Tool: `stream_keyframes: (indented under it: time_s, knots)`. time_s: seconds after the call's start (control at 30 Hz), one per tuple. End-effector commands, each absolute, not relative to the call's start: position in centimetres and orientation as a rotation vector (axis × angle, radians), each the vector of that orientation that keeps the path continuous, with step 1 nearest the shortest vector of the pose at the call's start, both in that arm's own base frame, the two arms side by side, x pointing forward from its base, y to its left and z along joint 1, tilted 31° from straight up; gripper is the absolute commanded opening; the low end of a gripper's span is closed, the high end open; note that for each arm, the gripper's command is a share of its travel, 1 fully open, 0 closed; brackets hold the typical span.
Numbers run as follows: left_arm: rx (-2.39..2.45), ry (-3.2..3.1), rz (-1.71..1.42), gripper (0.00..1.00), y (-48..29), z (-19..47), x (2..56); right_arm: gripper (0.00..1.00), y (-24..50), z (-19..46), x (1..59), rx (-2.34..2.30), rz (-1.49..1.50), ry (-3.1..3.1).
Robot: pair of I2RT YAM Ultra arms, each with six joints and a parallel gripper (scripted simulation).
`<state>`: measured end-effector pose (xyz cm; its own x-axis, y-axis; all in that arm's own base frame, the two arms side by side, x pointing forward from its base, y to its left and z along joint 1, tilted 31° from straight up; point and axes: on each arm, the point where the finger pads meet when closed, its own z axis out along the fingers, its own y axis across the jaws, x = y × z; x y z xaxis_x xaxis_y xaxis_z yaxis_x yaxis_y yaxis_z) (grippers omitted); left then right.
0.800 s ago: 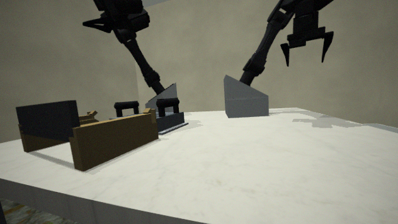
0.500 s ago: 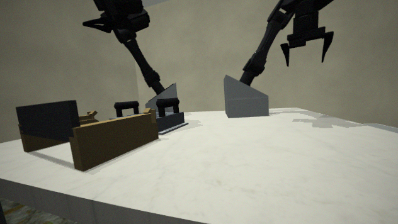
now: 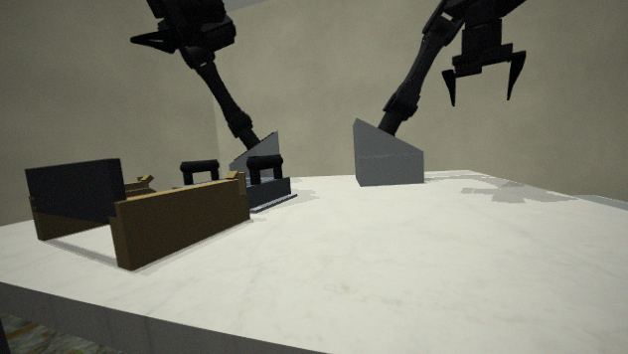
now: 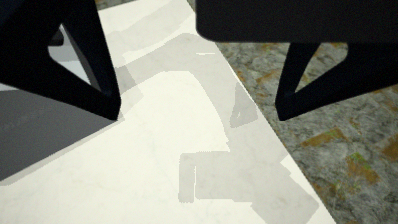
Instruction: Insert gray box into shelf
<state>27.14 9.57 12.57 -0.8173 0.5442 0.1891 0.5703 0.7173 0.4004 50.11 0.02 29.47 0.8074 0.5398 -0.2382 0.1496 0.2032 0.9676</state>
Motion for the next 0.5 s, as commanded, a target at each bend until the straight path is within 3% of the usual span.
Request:
stream_keyframes:
  time_s: [0.0,0.47]
  knots:
    - [-0.939,-2.893,-0.737,1.0,8.5,12.4,28.7,1.0,-0.3,29.9,49.9,1.336,0.266,0.677]
    - [-0.938,-2.98,-0.826,1.0,5.8,11.8,32.7,1.0,-0.8,31.4,50.6,1.294,0.211,0.775]
